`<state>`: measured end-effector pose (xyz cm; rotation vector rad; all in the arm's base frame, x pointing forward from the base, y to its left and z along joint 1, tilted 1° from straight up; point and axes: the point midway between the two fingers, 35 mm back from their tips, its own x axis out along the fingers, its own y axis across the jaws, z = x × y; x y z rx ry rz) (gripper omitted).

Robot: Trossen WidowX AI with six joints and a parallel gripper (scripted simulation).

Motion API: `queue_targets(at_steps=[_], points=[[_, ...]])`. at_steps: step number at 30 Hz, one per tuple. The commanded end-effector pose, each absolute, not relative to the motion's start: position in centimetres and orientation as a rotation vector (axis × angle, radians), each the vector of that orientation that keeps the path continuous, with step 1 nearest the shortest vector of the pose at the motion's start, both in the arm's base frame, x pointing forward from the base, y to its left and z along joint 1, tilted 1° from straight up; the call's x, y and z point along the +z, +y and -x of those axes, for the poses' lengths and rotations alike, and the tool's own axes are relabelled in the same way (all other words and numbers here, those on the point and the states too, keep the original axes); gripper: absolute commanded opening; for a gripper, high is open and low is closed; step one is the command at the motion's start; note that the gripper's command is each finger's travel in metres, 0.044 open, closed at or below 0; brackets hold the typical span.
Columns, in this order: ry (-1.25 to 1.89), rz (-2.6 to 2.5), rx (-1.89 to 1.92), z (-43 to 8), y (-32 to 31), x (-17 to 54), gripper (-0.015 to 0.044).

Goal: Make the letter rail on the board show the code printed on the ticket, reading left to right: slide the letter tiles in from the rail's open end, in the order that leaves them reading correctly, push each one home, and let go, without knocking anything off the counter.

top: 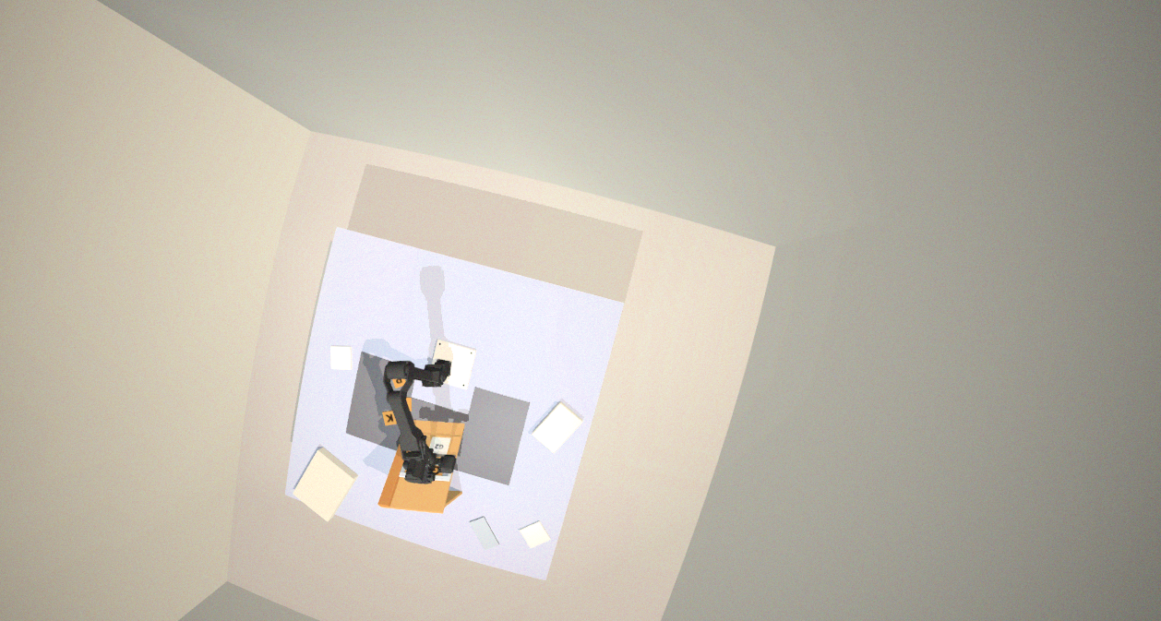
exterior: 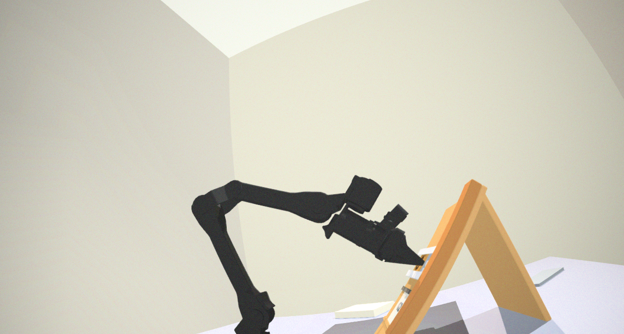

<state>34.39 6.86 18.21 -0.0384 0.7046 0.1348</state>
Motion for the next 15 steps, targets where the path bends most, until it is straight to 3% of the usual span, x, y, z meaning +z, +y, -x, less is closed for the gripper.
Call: queue_targets(at_steps=[1,15], points=[[0.702,0.039,0.139,-34.44,6.67,18.24,0.0000],[0.702,0.040,0.139,-34.55,5.90,18.24,0.0000]])
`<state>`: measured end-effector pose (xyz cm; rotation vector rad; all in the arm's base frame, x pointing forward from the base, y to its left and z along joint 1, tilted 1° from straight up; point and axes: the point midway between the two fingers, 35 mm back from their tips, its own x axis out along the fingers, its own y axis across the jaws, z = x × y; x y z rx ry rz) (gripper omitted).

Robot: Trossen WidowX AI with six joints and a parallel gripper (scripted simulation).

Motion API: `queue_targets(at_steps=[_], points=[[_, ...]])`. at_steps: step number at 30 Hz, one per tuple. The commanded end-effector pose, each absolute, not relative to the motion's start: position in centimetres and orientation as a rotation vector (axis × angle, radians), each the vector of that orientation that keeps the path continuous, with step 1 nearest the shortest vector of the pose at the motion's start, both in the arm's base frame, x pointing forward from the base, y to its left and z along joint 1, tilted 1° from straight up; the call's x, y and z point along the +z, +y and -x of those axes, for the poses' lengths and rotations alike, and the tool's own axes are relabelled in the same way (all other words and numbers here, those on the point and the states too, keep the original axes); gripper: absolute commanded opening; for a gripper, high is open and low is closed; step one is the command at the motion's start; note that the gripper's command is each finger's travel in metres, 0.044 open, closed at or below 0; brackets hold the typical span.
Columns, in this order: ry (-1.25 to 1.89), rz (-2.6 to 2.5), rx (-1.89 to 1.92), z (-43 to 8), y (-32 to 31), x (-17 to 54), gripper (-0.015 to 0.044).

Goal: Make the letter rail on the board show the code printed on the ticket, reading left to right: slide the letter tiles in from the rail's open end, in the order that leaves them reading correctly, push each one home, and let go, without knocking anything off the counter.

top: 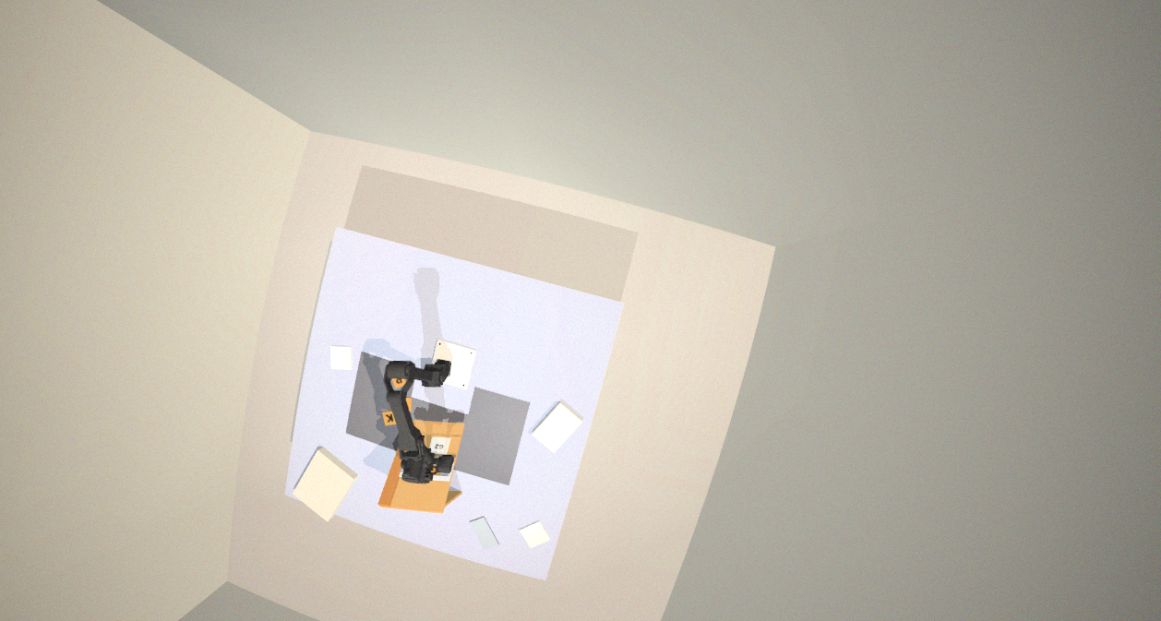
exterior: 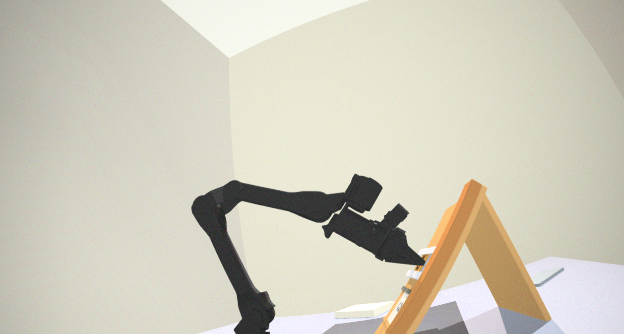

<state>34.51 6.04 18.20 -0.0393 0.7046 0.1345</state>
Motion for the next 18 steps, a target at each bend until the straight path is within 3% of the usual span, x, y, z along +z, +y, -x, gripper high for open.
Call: queue_targets(at_steps=[1,18], points=[[0.702,0.040,0.139,-34.56,5.84,18.24,0.0000],[0.702,0.041,0.138,-34.69,4.90,18.23,0.0000]])
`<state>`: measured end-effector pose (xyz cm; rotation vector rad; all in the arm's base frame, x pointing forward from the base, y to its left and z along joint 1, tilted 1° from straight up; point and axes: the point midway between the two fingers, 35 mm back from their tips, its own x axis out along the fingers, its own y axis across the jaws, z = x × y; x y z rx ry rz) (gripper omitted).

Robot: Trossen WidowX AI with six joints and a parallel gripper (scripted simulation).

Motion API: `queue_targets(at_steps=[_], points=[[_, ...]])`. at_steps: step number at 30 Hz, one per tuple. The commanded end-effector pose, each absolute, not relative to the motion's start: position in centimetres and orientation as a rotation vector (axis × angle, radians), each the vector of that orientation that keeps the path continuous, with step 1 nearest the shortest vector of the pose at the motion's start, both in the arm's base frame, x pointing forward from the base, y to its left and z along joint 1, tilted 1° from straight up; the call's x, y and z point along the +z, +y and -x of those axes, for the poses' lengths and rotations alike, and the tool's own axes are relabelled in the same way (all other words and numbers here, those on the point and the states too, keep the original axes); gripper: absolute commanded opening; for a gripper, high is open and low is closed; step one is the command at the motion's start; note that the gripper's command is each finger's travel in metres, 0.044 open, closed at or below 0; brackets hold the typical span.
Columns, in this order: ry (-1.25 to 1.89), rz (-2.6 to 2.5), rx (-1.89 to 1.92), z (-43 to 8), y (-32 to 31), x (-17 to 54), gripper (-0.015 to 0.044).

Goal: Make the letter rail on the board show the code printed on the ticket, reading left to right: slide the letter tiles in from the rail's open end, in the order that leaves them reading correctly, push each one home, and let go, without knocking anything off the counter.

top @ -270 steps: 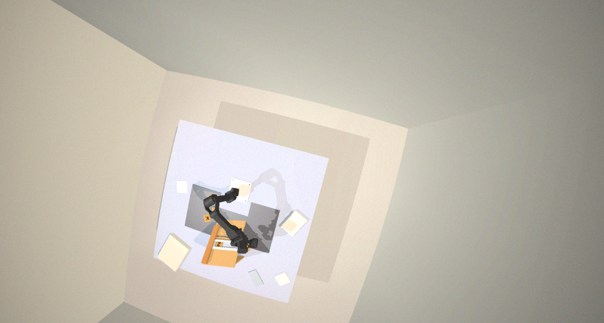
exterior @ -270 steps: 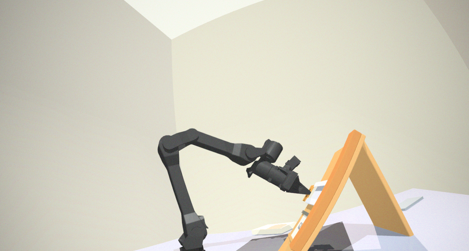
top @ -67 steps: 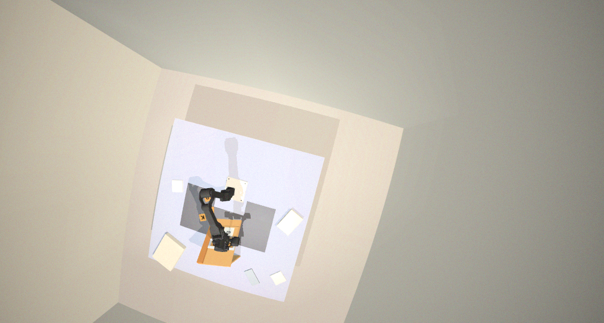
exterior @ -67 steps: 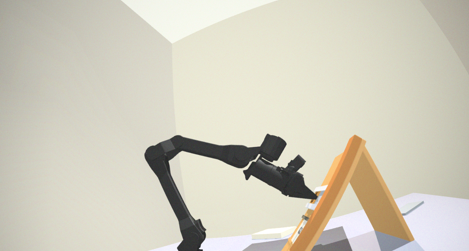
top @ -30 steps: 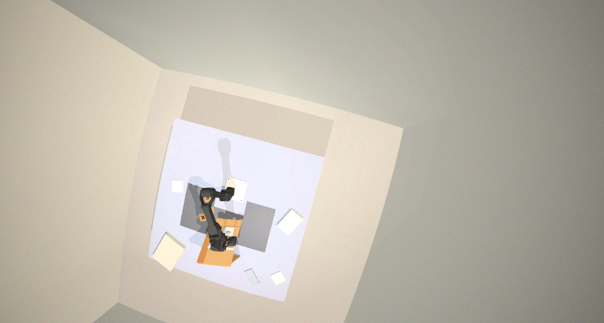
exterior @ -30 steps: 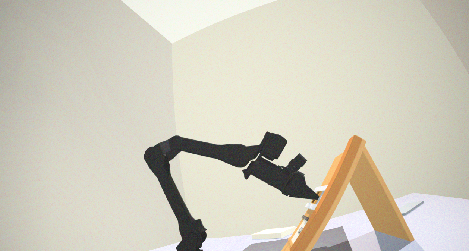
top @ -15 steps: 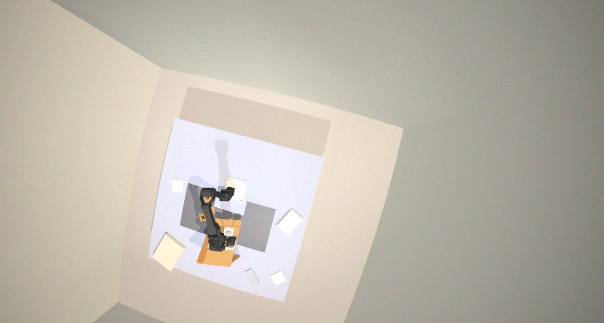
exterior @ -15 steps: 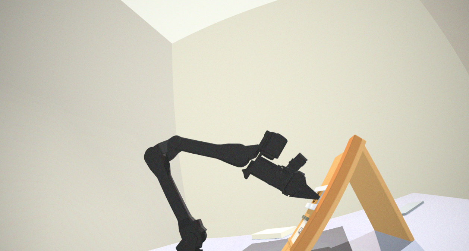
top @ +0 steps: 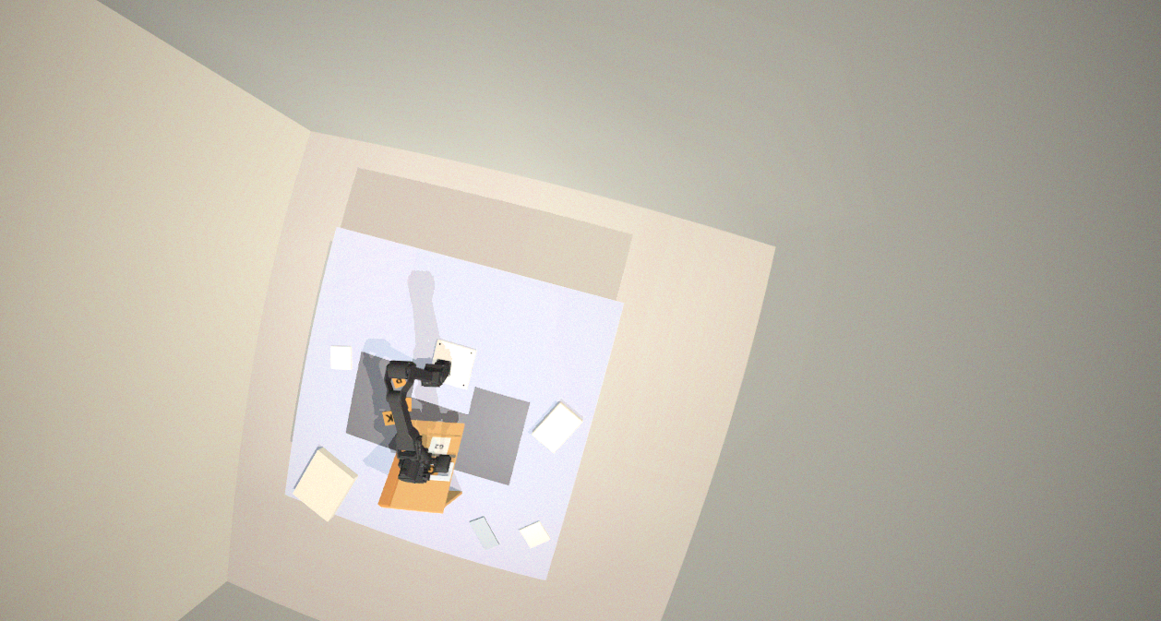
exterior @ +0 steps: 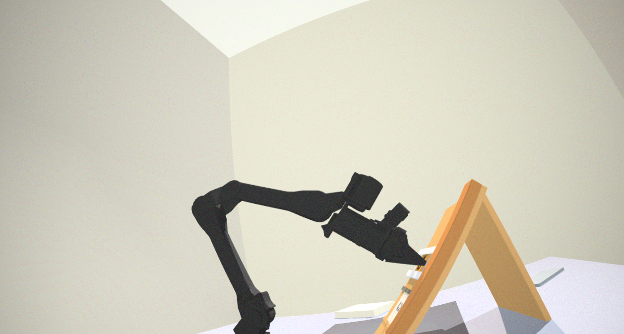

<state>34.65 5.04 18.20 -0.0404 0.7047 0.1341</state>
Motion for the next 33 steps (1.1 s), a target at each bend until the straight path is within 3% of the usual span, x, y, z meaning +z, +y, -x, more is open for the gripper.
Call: queue_targets(at_steps=[1,23,33], points=[[0.702,0.041,0.138,-34.7,4.8,18.2,0.0000],[0.702,0.043,0.138,-34.9,3.7,18.2,0.0000],[0.702,0.043,0.137,-34.6,3.7,18.3,0.0263]])
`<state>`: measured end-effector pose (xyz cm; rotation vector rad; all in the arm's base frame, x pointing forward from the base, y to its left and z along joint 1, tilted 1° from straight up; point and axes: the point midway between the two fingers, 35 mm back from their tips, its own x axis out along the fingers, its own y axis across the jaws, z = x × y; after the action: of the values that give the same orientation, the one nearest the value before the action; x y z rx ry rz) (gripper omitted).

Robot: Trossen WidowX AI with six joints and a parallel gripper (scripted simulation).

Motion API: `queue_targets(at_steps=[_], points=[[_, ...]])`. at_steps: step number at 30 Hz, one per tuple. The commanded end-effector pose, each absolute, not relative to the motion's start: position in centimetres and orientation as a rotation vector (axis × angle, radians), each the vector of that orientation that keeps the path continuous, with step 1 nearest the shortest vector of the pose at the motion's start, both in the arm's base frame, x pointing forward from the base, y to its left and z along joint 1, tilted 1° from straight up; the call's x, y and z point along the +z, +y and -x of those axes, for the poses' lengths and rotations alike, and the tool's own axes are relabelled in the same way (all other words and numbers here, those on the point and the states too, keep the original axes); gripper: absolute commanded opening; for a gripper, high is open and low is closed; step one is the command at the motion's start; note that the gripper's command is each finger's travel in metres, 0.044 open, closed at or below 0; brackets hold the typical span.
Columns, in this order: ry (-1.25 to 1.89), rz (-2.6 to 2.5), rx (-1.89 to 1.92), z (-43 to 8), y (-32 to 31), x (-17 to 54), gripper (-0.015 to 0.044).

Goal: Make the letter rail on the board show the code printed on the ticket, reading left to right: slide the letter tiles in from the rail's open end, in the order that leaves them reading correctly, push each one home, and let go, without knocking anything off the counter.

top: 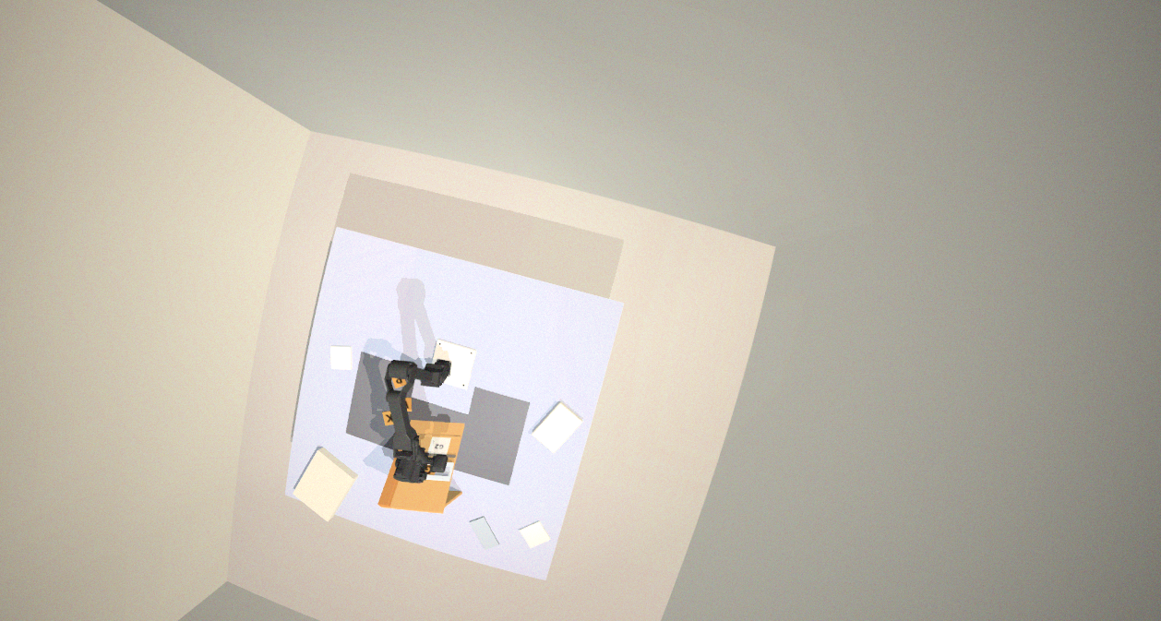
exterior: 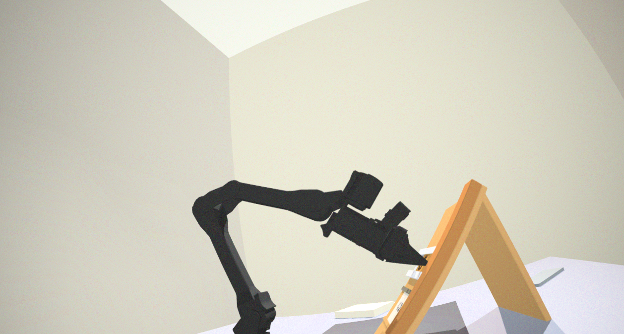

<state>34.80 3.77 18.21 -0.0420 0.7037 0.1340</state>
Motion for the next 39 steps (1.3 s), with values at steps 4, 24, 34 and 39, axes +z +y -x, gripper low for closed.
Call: queue_targets(at_steps=[4,24,34,39], points=[[0.702,0.043,0.138,-34.2,3.7,18.7,0.0295],[0.703,0.043,0.138,-33.0,3.4,19.6,0.0295],[0.704,0.043,0.137,-32.5,3.2,19.9,0.0295],[0.704,0.043,0.137,-32.3,3.2,20.1,0.0295]])
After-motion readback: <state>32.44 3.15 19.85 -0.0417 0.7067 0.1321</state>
